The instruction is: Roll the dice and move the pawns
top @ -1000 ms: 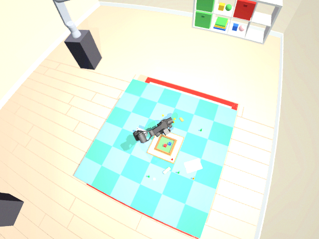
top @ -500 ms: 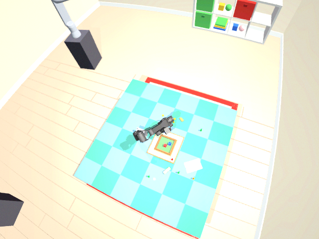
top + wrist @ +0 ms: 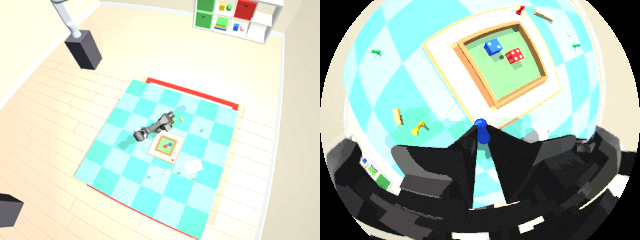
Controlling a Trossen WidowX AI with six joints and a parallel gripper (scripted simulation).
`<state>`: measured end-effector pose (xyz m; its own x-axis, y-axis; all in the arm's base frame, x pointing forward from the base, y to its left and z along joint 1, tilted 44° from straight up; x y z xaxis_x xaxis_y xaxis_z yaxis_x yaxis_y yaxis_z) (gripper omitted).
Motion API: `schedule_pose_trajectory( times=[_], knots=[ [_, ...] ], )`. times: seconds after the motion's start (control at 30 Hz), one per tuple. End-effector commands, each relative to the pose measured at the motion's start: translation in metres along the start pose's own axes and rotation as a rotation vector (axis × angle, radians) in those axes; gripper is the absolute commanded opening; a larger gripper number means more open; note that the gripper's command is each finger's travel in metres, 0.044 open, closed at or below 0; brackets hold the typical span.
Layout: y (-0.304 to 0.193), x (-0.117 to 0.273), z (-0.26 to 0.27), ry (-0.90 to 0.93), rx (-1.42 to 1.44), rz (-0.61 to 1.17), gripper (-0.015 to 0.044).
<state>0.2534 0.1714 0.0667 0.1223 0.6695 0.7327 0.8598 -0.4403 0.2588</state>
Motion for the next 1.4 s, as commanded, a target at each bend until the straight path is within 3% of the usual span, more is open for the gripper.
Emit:
schedule_pose_trajectory(
  times=[0.0, 0.2, 1.37],
  knots=[
    [0.000, 0.021, -0.004, 0.003, -0.006, 0.004, 0.0000],
    [-0.002, 0.021, -0.007, 0.002, -0.006, 0.004, 0.0000],
    [-0.035, -0.068, -0.062, -0.002, -0.004, 0.004, 0.0000]
  ],
)
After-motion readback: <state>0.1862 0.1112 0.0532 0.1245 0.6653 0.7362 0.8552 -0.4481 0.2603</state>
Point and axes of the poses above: the point midway between the two fingers, 35 mm back from their tips, its own x axis back along the fingers, its own z axis across the jaws, y = z × x, the point moved 10 cm from there along x, back along the fingers, and after that the axes turned 10 degrees about x, right-handed, at the moved point
